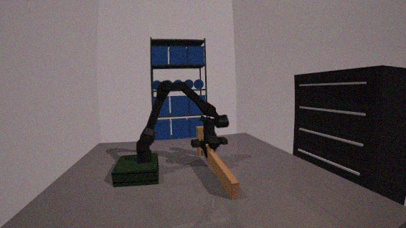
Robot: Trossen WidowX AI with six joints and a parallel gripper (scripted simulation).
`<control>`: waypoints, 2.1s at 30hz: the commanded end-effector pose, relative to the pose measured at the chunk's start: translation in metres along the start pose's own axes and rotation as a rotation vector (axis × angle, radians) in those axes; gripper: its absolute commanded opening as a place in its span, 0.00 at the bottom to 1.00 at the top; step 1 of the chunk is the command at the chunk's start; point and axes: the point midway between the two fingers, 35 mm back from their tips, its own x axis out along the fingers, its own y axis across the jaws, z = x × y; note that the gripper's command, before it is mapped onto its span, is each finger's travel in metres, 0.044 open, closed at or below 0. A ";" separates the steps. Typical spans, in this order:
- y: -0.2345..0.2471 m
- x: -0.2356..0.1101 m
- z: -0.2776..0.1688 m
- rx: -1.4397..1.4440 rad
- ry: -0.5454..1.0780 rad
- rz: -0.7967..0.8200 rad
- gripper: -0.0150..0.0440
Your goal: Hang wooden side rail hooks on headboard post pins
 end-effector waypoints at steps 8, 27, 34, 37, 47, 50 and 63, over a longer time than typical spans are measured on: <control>0.001 -0.001 -0.002 0.006 0.002 0.002 0.25; 0.002 -0.002 -0.004 0.006 0.003 0.002 0.25; 0.002 -0.002 -0.005 0.006 0.003 0.002 0.25; 0.001 -0.002 -0.005 0.006 0.003 0.002 0.25; 0.000 -0.001 -0.006 0.006 0.003 0.002 0.25; 0.001 -0.001 -0.006 0.006 0.003 0.002 0.25; 0.001 -0.002 -0.008 0.006 0.003 0.002 0.25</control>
